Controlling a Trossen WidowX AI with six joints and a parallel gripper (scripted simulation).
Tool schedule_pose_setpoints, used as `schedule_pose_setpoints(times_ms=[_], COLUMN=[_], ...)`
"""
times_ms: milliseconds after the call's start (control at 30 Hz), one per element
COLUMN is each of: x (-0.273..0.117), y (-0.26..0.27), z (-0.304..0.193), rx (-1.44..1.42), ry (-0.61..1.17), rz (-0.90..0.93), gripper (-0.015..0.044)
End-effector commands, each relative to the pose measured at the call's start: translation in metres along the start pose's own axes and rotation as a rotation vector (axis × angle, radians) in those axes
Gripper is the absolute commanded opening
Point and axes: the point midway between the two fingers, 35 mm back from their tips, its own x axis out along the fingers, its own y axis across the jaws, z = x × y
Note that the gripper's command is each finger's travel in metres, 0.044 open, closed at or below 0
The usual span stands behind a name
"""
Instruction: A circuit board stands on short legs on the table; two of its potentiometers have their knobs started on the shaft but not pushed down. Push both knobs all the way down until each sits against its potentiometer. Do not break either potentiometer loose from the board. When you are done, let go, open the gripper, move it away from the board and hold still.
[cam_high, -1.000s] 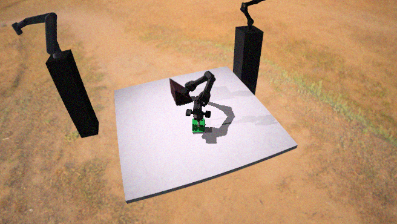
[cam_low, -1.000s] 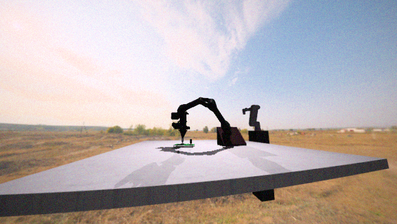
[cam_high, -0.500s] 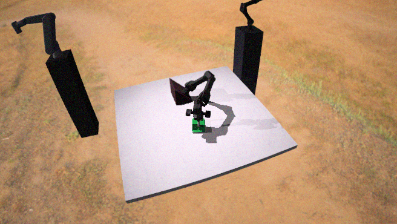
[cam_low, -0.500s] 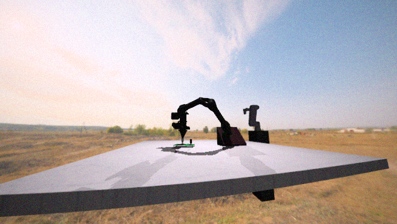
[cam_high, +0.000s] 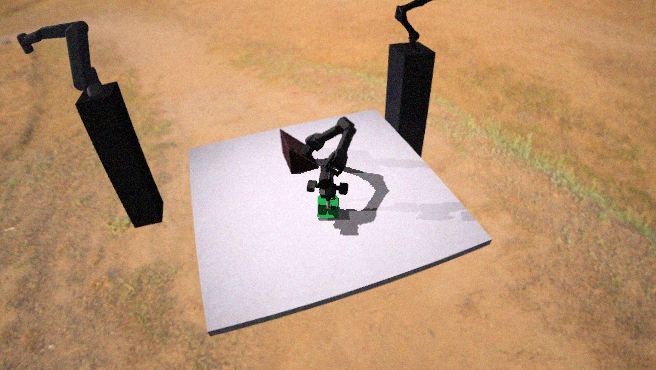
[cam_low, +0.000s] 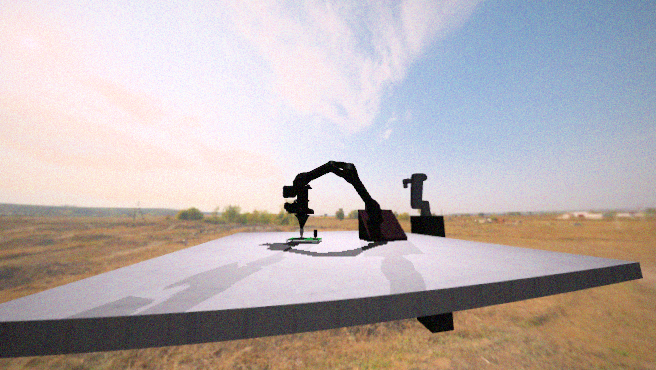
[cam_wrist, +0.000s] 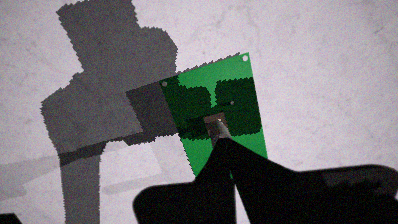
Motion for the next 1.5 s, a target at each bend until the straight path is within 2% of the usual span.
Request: schedule_pose_setpoints(times_ms=[0,1467], x=[0.0045,0.0101], y=[0.0017,0.0017], z=[-0.0005,-0.0006], rx=[-0.005,-0.005], ry=[0.004,0.005], rz=[-0.001,-0.001], gripper=[0.0000,0.0000])
